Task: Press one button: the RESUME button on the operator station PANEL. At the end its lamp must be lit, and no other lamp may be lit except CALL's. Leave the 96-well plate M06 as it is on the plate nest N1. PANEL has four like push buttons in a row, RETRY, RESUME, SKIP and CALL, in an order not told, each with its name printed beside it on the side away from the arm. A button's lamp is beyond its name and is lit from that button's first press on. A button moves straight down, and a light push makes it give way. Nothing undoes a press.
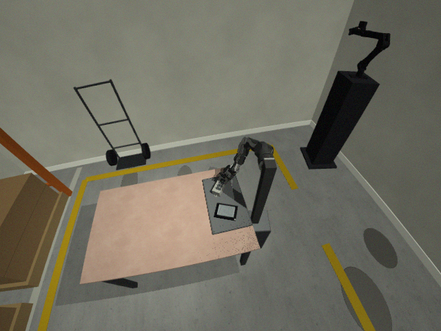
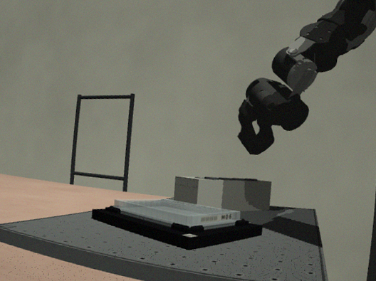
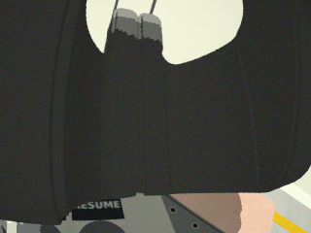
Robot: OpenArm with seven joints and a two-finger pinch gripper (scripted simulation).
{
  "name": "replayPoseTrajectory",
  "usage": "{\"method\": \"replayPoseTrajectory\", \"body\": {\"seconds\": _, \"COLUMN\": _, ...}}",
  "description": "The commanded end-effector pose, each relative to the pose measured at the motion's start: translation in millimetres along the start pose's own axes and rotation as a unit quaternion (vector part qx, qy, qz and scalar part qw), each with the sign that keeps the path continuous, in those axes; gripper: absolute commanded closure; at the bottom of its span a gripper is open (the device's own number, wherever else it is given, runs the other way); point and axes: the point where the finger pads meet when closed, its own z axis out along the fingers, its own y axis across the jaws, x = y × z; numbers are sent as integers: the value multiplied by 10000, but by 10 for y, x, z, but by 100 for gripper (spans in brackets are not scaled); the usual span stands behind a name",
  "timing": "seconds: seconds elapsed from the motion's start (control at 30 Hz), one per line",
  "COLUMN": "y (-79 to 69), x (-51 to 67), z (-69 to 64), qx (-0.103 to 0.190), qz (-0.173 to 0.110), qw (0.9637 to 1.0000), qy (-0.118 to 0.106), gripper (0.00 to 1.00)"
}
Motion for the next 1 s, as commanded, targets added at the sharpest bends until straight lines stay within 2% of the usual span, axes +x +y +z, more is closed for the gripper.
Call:
{"method": "replayPoseTrajectory", "body": {"seconds": 0.0, "y": 34, "x": 40, "z": 48, "qx": -93, "qz": 18, "qw": 9999, "qy": -34, "gripper": 100}}
{"method": "replayPoseTrajectory", "body": {"seconds": 0.03, "y": 42, "x": 82, "z": 93, "qx": -99, "qz": 19, "qw": 9999, "qy": -34, "gripper": 100}}
{"method": "replayPoseTrajectory", "body": {"seconds": 0.43, "y": 42, "x": 82, "z": 93, "qx": -99, "qz": 19, "qw": 9999, "qy": -34, "gripper": 100}}
{"method": "replayPoseTrajectory", "body": {"seconds": 0.6, "y": 65, "x": 258, "z": 304, "qx": -95, "qz": 23, "qw": 9999, "qy": -28, "gripper": 100}}
{"method": "replayPoseTrajectory", "body": {"seconds": 0.97, "y": 65, "x": 258, "z": 304, "qx": -95, "qz": 23, "qw": 9999, "qy": -28, "gripper": 100}}
